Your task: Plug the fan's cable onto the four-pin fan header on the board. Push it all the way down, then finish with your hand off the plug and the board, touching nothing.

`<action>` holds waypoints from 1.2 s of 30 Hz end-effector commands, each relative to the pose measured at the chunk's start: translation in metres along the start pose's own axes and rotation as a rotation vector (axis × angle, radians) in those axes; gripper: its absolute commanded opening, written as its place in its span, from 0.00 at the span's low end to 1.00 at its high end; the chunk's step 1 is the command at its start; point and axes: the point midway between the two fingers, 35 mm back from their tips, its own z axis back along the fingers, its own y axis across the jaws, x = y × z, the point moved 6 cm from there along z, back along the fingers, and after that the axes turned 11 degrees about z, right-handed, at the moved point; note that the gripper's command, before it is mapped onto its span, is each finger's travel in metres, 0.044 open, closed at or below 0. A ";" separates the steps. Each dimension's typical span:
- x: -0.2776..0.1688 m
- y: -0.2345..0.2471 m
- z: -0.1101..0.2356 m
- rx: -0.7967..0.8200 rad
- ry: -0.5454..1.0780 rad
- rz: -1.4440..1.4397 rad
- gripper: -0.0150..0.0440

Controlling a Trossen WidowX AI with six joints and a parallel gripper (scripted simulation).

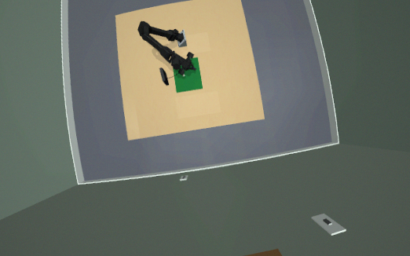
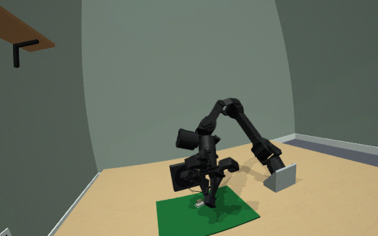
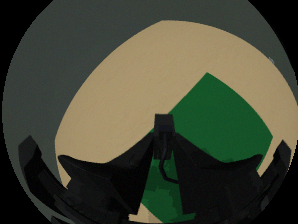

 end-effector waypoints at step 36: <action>-0.043 0.007 0.015 -0.216 -0.490 0.174 0.25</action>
